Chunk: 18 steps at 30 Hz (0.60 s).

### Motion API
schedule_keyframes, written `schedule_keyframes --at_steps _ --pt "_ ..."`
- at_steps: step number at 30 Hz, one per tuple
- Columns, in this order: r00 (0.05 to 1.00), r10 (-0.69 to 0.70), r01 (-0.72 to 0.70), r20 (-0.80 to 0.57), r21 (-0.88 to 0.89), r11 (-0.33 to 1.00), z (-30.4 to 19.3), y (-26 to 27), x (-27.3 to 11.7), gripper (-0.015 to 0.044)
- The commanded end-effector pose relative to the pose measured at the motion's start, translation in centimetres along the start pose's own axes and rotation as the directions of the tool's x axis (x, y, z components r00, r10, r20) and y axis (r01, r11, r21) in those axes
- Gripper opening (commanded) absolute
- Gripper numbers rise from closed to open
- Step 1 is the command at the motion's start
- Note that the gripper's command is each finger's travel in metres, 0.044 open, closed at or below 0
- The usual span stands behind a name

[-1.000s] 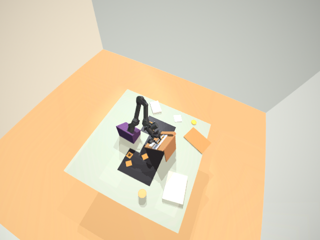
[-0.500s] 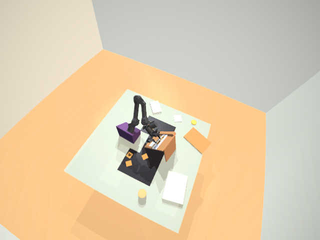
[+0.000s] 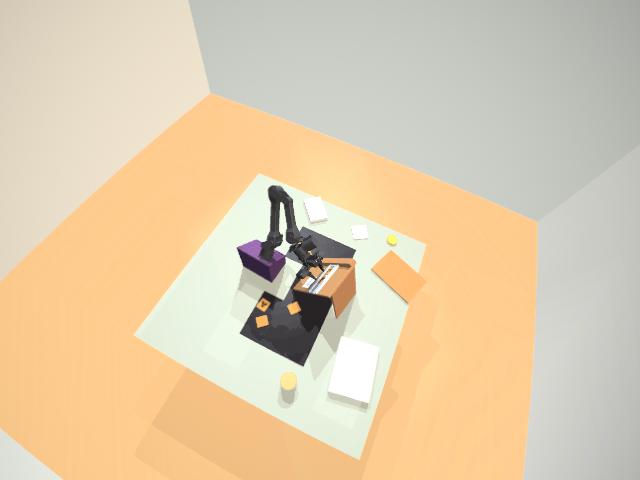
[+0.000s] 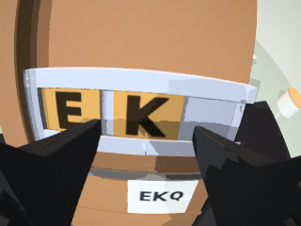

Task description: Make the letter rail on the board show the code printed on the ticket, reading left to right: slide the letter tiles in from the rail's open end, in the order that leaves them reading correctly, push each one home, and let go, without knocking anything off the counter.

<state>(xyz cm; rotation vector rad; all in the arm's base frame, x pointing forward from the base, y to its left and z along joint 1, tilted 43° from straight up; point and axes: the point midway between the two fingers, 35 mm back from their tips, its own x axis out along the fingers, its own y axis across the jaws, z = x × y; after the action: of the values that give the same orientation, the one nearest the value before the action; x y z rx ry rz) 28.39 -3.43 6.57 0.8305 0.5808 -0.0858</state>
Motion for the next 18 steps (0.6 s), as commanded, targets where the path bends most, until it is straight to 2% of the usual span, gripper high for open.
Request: schedule_keyframes --at_steps 1,18 --pt "1.000 0.001 -0.001 -0.001 -0.003 1.000 0.0 0.0 -0.3 0.0295" --pt "1.000 0.001 -0.001 -0.001 -0.003 1.000 0.0 0.0 -1.6 0.0295"
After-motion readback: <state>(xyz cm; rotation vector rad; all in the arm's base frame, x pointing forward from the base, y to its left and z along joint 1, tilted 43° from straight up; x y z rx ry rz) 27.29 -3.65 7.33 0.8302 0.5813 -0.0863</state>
